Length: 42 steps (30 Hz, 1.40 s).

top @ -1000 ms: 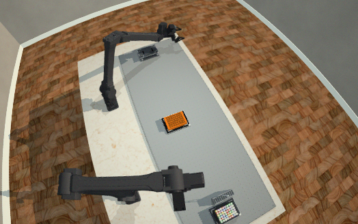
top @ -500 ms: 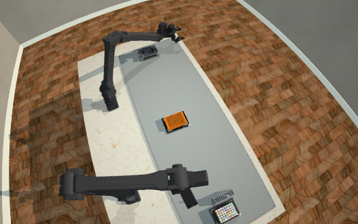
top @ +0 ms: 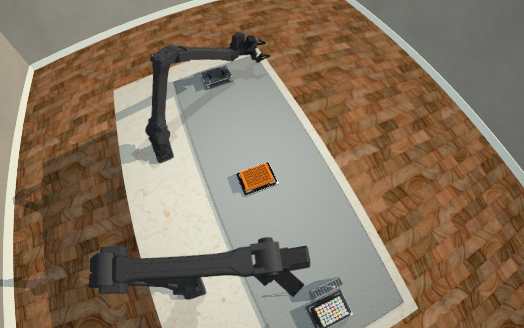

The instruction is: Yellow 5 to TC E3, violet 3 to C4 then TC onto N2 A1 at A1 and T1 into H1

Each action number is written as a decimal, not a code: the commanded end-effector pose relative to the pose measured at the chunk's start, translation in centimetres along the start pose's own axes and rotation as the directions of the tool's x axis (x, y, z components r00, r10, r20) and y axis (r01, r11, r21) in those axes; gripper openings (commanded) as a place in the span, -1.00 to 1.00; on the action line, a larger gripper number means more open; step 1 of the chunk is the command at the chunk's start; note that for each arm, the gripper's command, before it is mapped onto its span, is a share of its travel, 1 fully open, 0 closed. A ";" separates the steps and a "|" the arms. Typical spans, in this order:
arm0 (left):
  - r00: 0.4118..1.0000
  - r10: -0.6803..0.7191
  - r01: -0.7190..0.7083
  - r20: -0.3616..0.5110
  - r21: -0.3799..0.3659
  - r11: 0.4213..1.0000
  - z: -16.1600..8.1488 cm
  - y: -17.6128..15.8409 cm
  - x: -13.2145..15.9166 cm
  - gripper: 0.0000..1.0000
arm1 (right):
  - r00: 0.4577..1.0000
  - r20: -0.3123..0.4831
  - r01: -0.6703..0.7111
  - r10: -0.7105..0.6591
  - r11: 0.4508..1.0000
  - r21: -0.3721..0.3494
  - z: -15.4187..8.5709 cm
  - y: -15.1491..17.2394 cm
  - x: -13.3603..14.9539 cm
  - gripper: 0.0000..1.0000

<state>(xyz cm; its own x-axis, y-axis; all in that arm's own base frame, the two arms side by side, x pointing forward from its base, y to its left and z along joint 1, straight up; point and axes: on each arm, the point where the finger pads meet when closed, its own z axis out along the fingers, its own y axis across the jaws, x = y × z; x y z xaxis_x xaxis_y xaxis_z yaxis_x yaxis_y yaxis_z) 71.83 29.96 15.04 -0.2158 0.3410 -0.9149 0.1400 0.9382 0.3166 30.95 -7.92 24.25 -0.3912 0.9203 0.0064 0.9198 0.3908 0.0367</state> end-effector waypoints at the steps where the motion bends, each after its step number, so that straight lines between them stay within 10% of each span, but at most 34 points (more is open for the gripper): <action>1: 0.999 0.024 -0.023 0.033 -0.018 1.000 0.1 1.2 -2.2 1.00 | 0.986 0.045 0.164 -0.162 0.985 -0.046 -2.0 2.3 -1.3 -0.52; 22: 0.999 0.024 -0.023 0.033 -0.018 1.000 0.1 1.2 -2.2 1.00 | 0.815 0.052 0.578 -0.577 0.816 -0.008 -0.9 3.9 -1.8 -0.52; 42: 0.999 0.024 -0.023 0.033 -0.018 1.000 0.1 1.2 -2.2 1.00 | 0.454 0.035 0.890 -0.890 0.455 0.027 0.5 5.9 -2.3 -0.52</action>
<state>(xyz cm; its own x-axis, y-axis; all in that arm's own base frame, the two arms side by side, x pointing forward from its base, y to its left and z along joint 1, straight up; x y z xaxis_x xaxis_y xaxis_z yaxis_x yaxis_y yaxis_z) 71.83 29.96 15.04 -0.2158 0.3410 -0.9149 0.1400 0.9382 0.3166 34.52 -7.57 22.02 -0.9819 0.1892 0.0024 0.1892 0.9819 0.0014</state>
